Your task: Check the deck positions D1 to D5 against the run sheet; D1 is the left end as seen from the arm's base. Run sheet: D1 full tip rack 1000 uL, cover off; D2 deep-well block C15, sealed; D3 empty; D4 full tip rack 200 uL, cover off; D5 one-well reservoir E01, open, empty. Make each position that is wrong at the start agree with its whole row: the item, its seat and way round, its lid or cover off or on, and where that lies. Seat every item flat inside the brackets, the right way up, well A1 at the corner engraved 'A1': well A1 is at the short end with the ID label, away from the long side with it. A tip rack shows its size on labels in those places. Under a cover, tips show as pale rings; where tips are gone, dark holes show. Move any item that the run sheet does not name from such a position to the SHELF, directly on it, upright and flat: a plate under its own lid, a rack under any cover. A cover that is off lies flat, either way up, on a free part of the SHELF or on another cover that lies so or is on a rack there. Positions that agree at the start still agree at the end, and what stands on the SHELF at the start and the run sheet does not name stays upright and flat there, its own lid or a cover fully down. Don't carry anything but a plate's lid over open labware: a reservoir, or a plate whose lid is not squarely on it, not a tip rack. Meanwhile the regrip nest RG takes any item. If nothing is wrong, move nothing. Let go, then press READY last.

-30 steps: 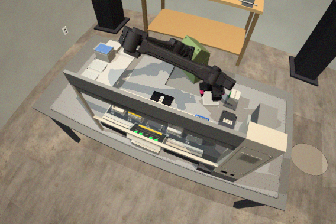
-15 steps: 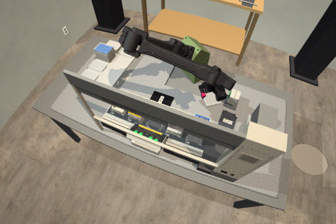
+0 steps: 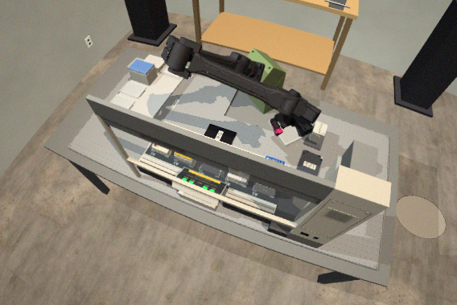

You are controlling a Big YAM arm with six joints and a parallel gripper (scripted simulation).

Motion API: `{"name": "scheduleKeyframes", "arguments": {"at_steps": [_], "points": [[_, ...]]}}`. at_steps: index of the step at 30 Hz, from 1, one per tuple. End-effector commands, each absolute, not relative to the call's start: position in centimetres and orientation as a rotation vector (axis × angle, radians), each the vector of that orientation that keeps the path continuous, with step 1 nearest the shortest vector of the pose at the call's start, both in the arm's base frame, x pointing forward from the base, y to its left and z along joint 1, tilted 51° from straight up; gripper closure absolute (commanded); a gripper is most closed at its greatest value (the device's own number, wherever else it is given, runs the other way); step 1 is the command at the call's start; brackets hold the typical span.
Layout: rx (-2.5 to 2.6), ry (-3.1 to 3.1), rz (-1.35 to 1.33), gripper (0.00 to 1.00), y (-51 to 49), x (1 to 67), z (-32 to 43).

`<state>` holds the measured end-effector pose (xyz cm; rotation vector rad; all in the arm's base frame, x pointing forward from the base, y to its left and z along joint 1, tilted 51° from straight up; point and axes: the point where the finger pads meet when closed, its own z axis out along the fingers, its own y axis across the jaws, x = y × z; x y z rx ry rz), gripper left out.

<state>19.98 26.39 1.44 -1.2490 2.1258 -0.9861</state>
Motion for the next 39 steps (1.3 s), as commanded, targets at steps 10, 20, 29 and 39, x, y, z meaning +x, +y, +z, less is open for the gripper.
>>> {"name": "scheduleKeyframes", "arguments": {"at_steps": [10,20,29,39], "points": [[-1.532,2.001,-1.065,1.0,27.42,20.34,1.92],[-1.718,1.903,-1.126,1.0,27.46,20.28,1.93],[-1.919,1.779,-1.188,1.0,27.42,20.33,1.91],[-2.067,1.672,-1.23,1.0,27.44,20.29,1.92]]}}
